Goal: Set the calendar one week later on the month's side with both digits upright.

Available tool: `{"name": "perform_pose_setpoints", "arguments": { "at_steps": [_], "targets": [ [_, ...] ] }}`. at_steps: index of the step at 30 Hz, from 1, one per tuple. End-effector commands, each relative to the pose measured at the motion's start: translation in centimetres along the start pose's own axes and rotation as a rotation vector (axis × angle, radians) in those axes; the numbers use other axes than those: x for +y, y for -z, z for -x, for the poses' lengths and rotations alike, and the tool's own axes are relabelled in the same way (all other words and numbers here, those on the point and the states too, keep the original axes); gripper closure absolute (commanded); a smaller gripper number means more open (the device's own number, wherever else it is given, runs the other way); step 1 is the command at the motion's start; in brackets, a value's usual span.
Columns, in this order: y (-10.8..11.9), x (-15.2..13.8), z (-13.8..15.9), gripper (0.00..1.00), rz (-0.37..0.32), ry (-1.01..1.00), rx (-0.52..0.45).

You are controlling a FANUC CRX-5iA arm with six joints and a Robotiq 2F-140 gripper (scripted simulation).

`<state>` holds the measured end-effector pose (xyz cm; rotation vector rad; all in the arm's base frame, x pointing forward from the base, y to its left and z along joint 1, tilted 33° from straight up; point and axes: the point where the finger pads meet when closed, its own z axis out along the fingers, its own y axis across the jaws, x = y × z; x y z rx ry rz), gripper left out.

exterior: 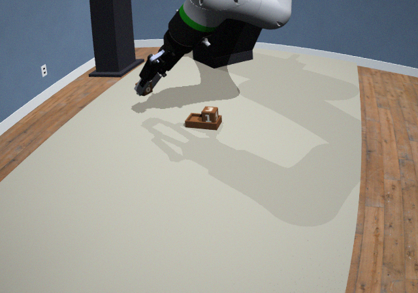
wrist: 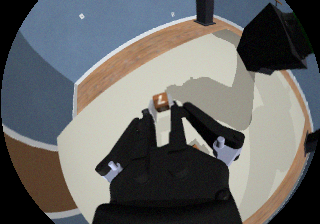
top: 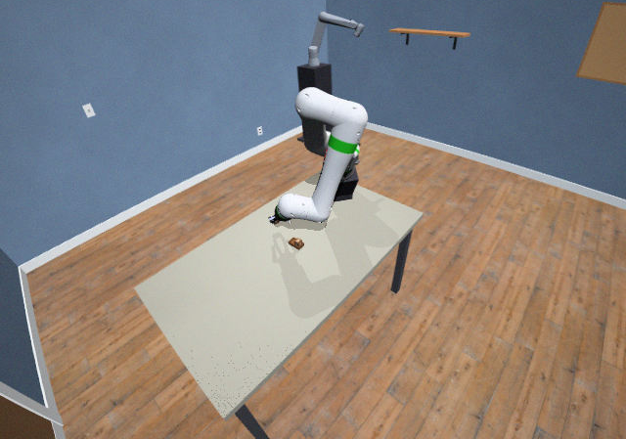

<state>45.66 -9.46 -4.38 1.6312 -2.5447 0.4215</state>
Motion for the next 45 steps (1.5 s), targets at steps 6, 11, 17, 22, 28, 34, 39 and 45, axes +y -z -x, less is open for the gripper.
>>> {"name": "perform_pose_setpoints", "arguments": {
  "at_steps": [6, 11, 17, 22, 28, 34, 39, 45],
  "targets": [
    [-0.1, 0.1, -0.3, 0.83, 0.007, 0.002, -0.206],
    [0.0, -0.1, -0.4, 0.83, -0.004, 0.001, -0.245],
    [-0.1, 0.0, -0.8, 0.83, 0.0, 0.0, -0.254],
    [-0.5, 0.4, -1.3, 0.83, 0.02, 0.0, -0.317],
    [-0.6, 0.6, -1.4, 0.83, 0.024, 0.0, -0.403],
    [-0.2, 0.0, -1.0, 0.83, -0.002, 0.001, -0.502],
    [-0.3, -0.1, -1.3, 0.83, -0.004, 0.001, -0.508],
    [-0.5, 0.2, -1.5, 0.83, 0.007, 0.001, -0.528]
  ]
}}
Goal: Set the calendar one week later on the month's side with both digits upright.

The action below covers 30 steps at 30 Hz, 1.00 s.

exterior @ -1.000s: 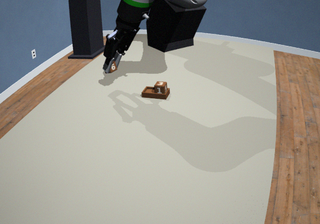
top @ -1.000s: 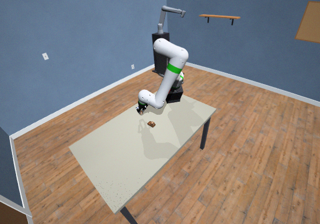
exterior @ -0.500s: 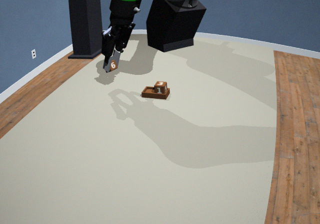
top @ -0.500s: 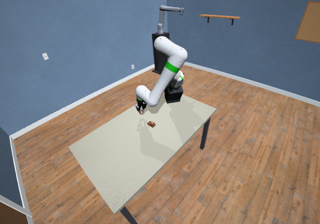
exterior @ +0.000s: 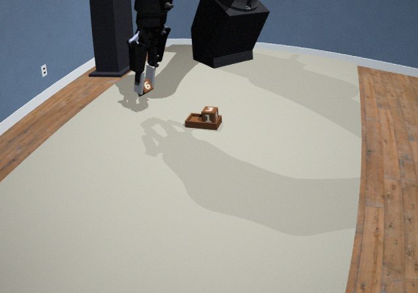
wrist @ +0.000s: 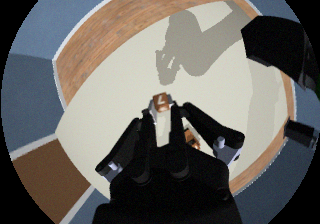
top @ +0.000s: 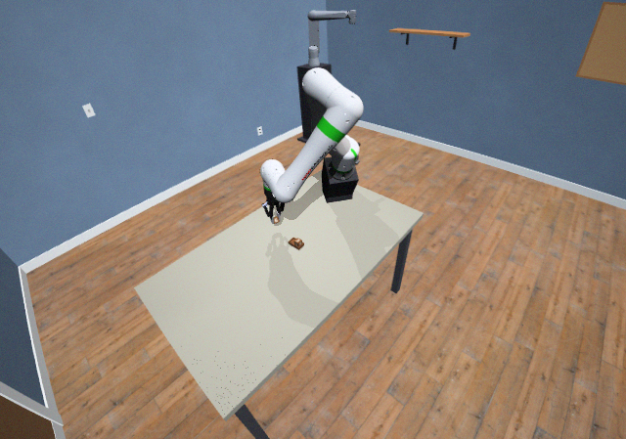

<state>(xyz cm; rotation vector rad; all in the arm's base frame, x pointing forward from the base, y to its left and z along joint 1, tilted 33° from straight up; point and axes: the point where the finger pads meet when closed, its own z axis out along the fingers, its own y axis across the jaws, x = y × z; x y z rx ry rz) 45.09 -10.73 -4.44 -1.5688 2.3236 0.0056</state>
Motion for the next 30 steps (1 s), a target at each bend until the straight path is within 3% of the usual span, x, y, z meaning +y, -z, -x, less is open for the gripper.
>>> {"name": "perform_pose_setpoints", "arguments": {
  "at_steps": [1, 11, 21, 28, 30],
  "targets": [
    [-0.13, 0.35, -0.34, 0.83, 0.013, -0.003, -0.028],
    [-0.05, 0.02, -0.29, 0.83, 0.001, 0.001, -0.245],
    [-0.2, 0.09, -0.66, 0.83, 0.006, 0.001, -0.285],
    [-0.27, 0.04, -0.87, 0.83, 0.005, 0.001, -0.491],
    [-0.19, -0.07, -0.89, 0.83, -0.001, 0.002, -0.51]
  ]
}}
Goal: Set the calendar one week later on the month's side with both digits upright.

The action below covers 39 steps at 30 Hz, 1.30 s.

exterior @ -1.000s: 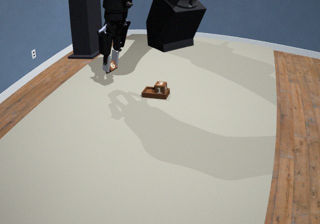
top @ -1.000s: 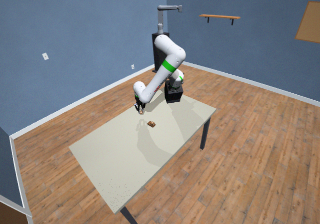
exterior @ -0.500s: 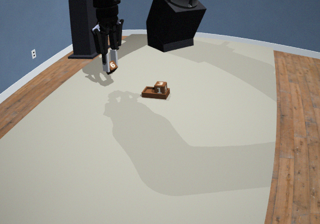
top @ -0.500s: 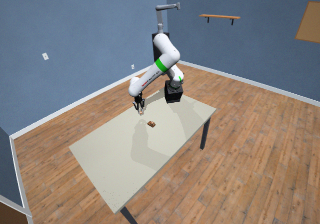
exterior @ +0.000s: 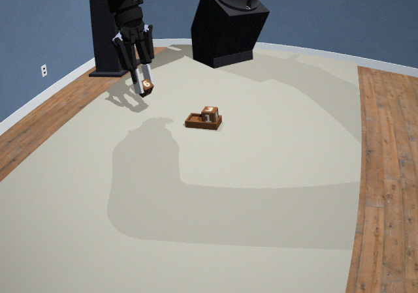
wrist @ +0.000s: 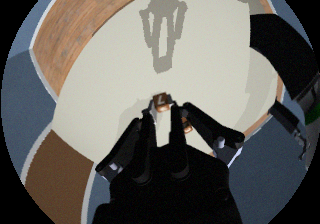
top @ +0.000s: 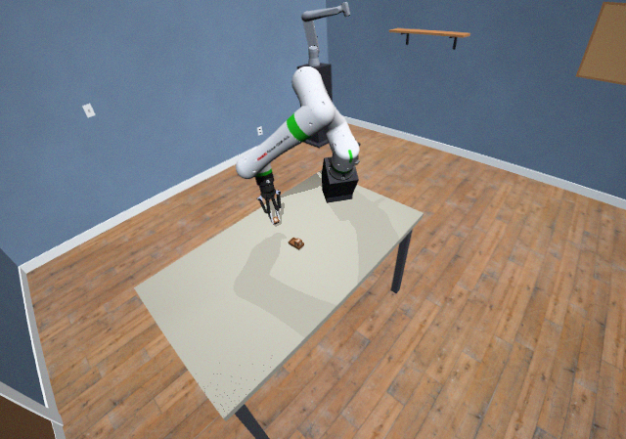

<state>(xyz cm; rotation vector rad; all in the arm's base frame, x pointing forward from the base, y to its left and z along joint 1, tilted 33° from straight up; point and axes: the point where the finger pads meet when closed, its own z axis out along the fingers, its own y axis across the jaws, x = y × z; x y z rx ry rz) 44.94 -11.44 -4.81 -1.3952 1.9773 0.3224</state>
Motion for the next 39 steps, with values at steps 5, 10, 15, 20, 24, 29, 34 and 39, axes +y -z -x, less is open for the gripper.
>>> {"name": "perform_pose_setpoints", "arguments": {
  "at_steps": [5, 10, 15, 20, 24, 29, 34, 39],
  "targets": [
    [0.1, 0.0, -0.4, 0.83, -0.003, 0.006, -0.075],
    [-0.2, 0.1, -0.5, 0.83, 0.007, 0.003, -0.158],
    [-0.1, 0.0, -0.7, 0.83, 0.001, 0.005, -0.312],
    [-0.1, -0.1, -1.1, 0.83, -0.003, 0.007, -0.336],
    [-0.1, -0.1, -1.1, 0.83, -0.001, 0.006, -0.352],
    [-0.3, -0.1, -1.2, 0.83, 0.004, 0.005, -0.488],
    [-0.2, -0.1, -1.4, 0.83, -0.001, 0.007, -0.592],
    [-0.4, -0.1, -1.7, 0.83, -0.002, 0.007, -0.598]
  ]
}}
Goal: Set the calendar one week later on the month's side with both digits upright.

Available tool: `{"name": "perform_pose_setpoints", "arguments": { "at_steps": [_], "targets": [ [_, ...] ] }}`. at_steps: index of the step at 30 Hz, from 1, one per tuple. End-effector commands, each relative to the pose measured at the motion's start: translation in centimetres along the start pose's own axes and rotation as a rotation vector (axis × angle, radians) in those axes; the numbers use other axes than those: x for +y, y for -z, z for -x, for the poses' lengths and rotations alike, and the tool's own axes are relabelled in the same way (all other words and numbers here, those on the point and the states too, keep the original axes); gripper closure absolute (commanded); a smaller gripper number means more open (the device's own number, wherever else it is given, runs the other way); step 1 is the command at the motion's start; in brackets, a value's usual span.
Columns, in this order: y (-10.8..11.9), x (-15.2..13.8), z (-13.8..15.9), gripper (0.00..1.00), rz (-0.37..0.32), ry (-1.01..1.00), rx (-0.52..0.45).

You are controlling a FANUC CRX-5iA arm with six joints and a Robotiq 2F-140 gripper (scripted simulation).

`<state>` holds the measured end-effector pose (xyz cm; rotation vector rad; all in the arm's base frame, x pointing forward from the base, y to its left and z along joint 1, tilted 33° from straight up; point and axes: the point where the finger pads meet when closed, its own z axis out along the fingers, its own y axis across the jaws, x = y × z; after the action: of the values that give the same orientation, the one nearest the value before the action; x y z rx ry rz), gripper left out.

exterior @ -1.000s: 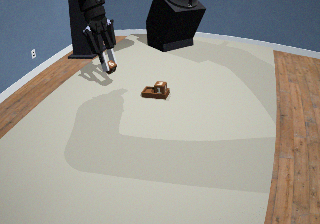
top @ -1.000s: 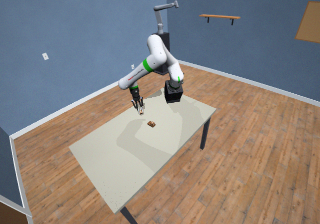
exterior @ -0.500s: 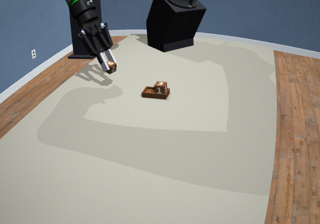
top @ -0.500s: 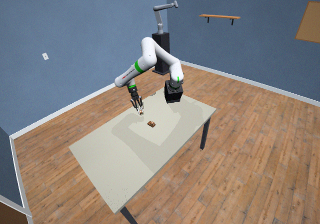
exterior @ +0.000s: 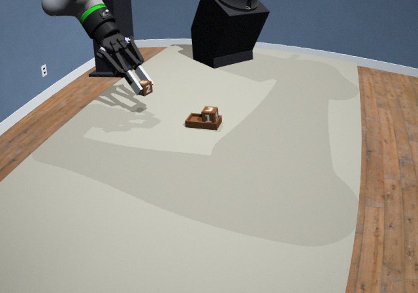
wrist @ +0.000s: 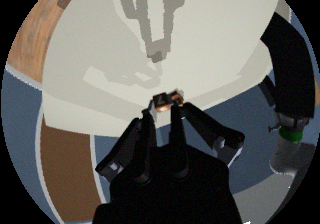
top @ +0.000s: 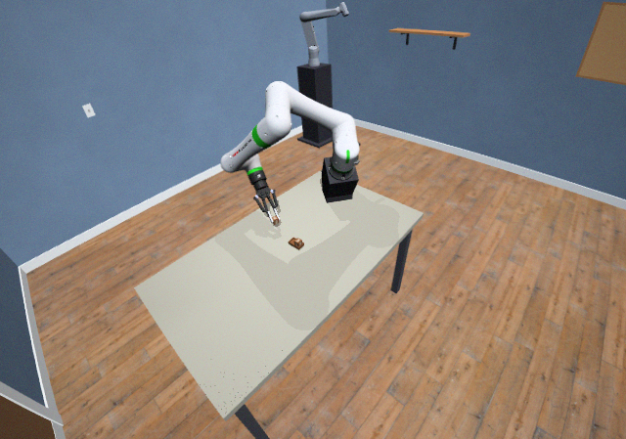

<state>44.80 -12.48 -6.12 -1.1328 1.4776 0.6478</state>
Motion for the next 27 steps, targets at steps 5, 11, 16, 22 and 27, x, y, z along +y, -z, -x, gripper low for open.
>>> {"name": "perform_pose_setpoints", "arguments": {
  "at_steps": [5, 11, 16, 22, 27],
  "targets": [
    [0.01, -0.01, -0.09, 0.83, 0.001, 0.0, -0.002],
    [0.01, -0.01, -0.09, 0.83, 0.001, 0.0, -0.002],
    [-0.02, -0.01, -0.12, 0.83, 0.001, 0.0, -0.002],
    [-0.2, -0.01, -0.3, 0.83, 0.001, 0.0, -0.002],
    [-0.51, -0.01, -0.61, 0.83, 0.001, 0.0, -0.002]
  ]
}}
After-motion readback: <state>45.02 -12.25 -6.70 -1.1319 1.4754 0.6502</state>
